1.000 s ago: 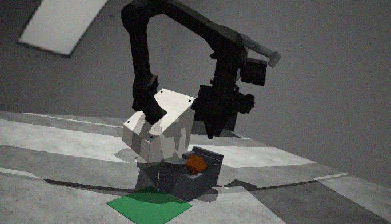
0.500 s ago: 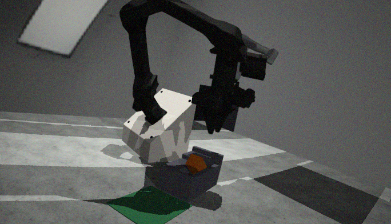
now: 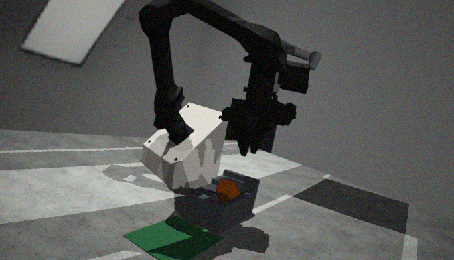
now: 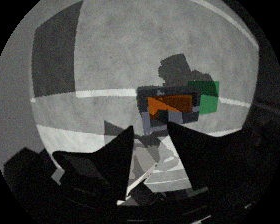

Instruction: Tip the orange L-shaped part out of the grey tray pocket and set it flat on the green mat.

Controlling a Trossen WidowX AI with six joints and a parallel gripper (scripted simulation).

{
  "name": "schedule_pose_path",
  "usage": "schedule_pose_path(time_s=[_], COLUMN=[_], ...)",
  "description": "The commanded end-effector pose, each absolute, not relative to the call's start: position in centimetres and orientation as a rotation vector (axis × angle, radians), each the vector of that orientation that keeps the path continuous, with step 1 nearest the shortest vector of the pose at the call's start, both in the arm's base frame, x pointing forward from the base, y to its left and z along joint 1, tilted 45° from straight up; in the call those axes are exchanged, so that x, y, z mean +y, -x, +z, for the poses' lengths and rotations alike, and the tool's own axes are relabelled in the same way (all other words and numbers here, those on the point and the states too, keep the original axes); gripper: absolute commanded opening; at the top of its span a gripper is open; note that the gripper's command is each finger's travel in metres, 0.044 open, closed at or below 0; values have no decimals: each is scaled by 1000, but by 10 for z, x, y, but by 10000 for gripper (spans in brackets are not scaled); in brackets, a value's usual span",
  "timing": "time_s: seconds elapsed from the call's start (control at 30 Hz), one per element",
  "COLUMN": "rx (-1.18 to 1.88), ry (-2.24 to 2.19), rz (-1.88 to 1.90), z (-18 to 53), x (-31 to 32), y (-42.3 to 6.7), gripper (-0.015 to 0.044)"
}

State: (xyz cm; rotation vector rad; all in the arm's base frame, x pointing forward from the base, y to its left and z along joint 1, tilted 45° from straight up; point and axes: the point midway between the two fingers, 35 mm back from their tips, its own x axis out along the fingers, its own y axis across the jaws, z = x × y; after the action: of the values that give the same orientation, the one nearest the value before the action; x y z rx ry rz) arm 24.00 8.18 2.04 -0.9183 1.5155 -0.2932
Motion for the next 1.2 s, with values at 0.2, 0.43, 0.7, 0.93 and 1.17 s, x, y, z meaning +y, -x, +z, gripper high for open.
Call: schedule_pose_path(time_s=[0.2,0.43,0.7,0.93,1.17], rx=[1236,863,851,851,850], ry=[282,-301,-317,-317,-316], rz=[-823,-1217,-1226,-1226,-1226], z=[46,70,71,56,47], x=[62,40,39,24,16], y=[-261,-277,-277,-279,-280], gripper=[280,280,280,280,280])
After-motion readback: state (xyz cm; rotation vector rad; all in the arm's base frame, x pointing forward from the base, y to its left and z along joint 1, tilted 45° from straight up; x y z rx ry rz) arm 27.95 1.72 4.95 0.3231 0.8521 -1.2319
